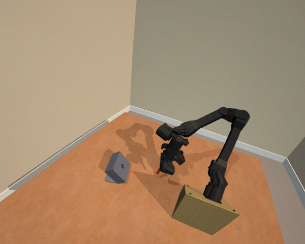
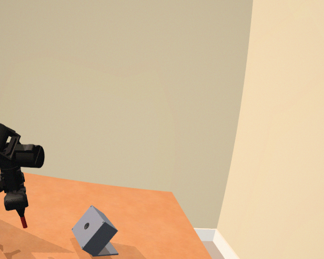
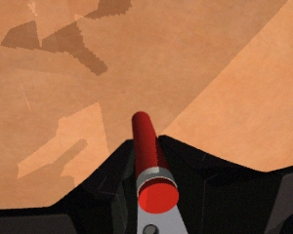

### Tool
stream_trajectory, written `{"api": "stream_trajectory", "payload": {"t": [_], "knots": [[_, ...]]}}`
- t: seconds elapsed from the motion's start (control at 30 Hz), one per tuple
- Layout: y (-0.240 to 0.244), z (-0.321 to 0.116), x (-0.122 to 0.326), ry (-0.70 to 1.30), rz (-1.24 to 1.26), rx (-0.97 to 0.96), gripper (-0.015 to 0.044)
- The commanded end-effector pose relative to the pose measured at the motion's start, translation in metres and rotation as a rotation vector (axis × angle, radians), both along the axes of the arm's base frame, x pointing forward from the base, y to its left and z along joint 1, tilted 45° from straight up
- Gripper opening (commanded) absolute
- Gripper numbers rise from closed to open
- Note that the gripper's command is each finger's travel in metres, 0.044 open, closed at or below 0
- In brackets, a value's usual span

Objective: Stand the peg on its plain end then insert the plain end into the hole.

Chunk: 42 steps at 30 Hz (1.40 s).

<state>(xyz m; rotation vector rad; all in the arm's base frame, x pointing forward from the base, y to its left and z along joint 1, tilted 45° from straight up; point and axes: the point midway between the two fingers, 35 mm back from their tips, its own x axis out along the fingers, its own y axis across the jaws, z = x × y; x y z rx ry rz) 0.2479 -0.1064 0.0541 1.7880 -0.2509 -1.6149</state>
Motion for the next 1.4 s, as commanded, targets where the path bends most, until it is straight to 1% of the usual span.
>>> {"api": "stream_trajectory", "payload": {"t": [0.0, 1.37], "knots": [[0.002, -0.003, 0.003, -0.02, 0.009, 0.016, 0.0], [0.018, -0.013, 0.042, -0.312, 0.11, 0.171, 0.0]]}}
